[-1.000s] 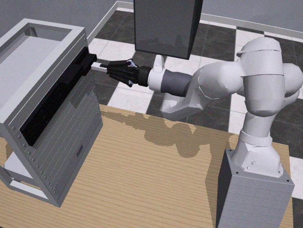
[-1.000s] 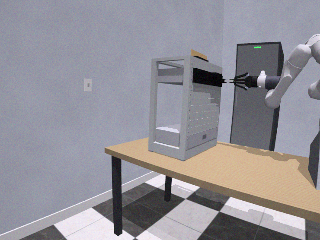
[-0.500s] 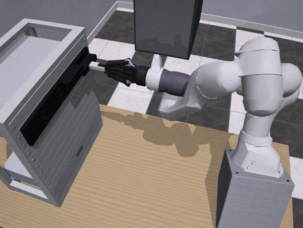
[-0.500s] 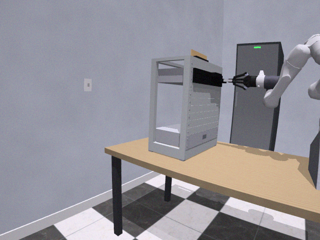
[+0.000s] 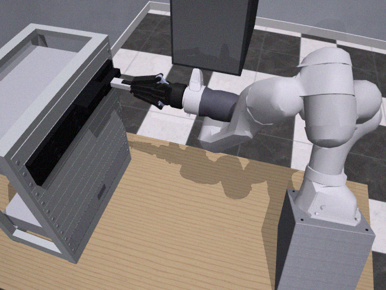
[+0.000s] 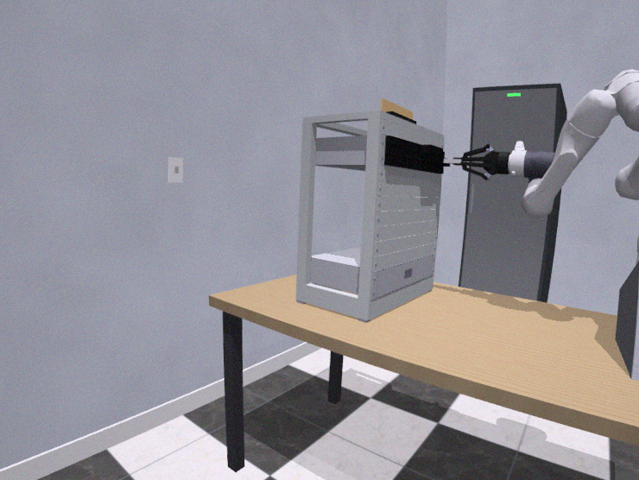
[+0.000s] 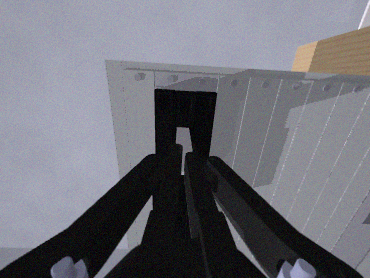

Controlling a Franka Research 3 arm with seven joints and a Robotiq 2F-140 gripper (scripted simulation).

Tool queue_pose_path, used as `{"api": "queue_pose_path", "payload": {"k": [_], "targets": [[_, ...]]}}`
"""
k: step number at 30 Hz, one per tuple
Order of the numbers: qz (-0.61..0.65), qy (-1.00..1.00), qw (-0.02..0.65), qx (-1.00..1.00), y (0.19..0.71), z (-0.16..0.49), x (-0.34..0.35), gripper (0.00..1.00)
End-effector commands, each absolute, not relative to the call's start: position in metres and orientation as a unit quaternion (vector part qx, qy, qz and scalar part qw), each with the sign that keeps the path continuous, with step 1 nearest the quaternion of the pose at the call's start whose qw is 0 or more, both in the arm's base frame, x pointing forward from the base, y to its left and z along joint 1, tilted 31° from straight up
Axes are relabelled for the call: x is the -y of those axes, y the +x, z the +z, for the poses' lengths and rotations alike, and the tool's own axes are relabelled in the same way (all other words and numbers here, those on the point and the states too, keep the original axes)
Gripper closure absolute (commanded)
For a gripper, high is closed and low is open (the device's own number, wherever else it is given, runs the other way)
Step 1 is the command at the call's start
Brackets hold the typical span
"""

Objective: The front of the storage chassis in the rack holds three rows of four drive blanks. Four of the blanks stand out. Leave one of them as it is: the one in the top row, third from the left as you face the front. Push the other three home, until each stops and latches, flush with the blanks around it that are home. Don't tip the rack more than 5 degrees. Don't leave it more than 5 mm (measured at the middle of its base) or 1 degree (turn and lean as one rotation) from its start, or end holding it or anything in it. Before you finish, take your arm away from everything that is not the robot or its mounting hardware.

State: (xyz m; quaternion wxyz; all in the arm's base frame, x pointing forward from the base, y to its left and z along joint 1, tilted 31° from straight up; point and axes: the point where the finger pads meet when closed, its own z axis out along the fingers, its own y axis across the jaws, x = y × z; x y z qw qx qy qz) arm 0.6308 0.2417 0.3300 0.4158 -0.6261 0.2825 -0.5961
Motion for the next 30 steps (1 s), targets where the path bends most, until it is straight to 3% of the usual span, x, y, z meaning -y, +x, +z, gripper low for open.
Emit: {"api": "queue_pose_path", "payload": {"k": [1, 30], "targets": [[-0.597, -0.627, 0.411, -0.284, 0.634, 0.328, -0.238, 1.00], [-0.597, -0.627, 0.411, -0.284, 0.647, 0.327, -0.235, 1.00]]}}
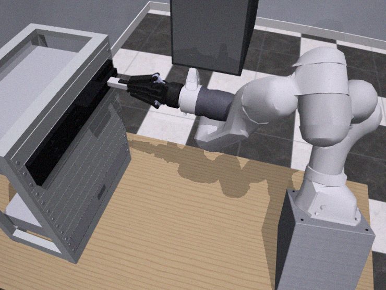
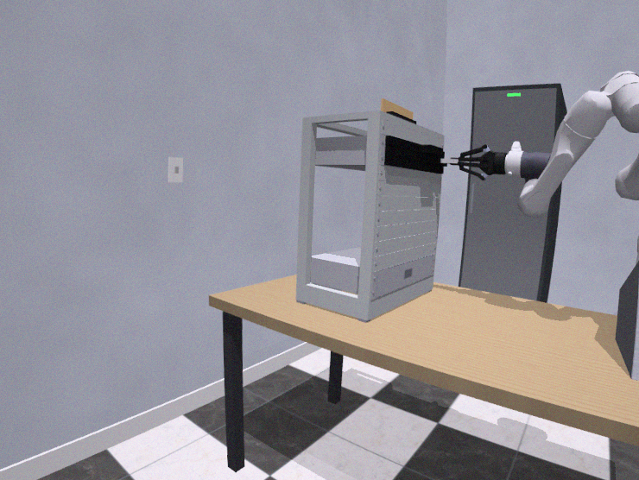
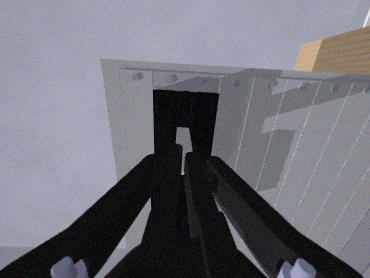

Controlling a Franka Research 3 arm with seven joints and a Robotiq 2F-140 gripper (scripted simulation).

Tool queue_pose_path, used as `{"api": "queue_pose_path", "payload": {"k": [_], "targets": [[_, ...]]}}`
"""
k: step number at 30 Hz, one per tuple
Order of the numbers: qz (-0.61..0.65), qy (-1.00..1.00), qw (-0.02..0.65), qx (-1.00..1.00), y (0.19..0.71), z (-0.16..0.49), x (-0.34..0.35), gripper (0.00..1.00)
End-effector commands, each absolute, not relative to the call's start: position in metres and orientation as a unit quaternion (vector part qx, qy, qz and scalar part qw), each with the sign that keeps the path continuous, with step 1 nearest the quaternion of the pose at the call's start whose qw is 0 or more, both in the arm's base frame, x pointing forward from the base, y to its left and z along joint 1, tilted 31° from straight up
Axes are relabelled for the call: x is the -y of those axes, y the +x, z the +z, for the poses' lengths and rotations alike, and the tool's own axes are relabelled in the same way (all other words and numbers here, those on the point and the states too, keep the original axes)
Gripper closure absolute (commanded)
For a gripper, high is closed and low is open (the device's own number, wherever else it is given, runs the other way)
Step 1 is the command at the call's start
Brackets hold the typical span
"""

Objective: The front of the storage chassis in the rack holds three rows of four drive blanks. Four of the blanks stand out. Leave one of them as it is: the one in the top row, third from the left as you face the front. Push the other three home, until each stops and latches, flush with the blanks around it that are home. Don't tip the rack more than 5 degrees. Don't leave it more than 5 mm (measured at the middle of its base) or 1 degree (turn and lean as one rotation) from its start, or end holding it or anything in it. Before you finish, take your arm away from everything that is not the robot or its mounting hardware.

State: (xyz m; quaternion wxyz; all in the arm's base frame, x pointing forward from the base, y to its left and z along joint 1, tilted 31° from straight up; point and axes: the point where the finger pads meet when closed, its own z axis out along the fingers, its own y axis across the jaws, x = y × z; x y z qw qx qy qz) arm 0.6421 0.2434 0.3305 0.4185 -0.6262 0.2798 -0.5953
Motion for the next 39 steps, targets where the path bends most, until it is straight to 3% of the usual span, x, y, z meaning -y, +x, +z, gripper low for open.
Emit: {"api": "queue_pose_path", "payload": {"k": [1, 39], "targets": [[-0.597, -0.627, 0.411, -0.284, 0.6472, 0.3271, -0.2351, 1.00], [-0.597, -0.627, 0.411, -0.286, 0.6540, 0.3265, -0.2326, 1.00]]}}
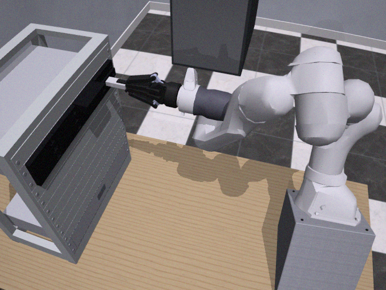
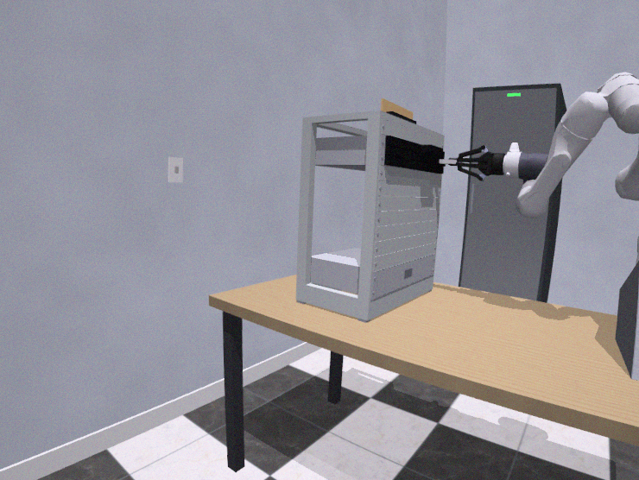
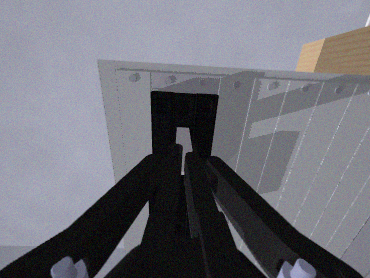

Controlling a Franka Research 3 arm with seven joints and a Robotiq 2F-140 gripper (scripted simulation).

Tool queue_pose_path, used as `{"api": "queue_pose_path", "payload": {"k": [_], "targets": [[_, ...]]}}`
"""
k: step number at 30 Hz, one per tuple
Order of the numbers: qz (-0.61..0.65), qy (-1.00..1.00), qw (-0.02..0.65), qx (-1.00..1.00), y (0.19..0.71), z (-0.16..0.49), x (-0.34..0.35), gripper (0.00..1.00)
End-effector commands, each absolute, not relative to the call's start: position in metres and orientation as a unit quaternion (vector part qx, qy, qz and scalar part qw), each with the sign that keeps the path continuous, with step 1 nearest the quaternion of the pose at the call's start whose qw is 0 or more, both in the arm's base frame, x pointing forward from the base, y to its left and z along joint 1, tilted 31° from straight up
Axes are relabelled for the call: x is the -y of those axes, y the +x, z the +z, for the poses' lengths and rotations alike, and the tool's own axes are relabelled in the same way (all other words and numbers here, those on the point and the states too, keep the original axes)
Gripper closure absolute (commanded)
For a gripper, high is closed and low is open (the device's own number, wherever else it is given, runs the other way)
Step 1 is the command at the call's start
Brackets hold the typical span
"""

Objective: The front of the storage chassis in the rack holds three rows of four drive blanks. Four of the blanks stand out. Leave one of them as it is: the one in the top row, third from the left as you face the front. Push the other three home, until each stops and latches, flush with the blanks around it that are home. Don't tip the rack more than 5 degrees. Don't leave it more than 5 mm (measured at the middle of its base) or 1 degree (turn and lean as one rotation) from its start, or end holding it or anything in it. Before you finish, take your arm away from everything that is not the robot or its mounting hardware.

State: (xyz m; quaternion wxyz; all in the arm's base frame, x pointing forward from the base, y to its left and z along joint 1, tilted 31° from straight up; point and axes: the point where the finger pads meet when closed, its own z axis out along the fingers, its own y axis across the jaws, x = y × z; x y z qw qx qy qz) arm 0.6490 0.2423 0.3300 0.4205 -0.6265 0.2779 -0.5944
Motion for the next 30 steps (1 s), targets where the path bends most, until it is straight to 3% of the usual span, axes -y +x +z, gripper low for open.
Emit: {"api": "queue_pose_path", "payload": {"k": [1, 30], "targets": [[-0.597, -0.627, 0.411, -0.286, 0.6540, 0.3265, -0.2326, 1.00], [-0.597, -0.627, 0.410, -0.287, 0.6571, 0.3266, -0.2324, 1.00]]}}
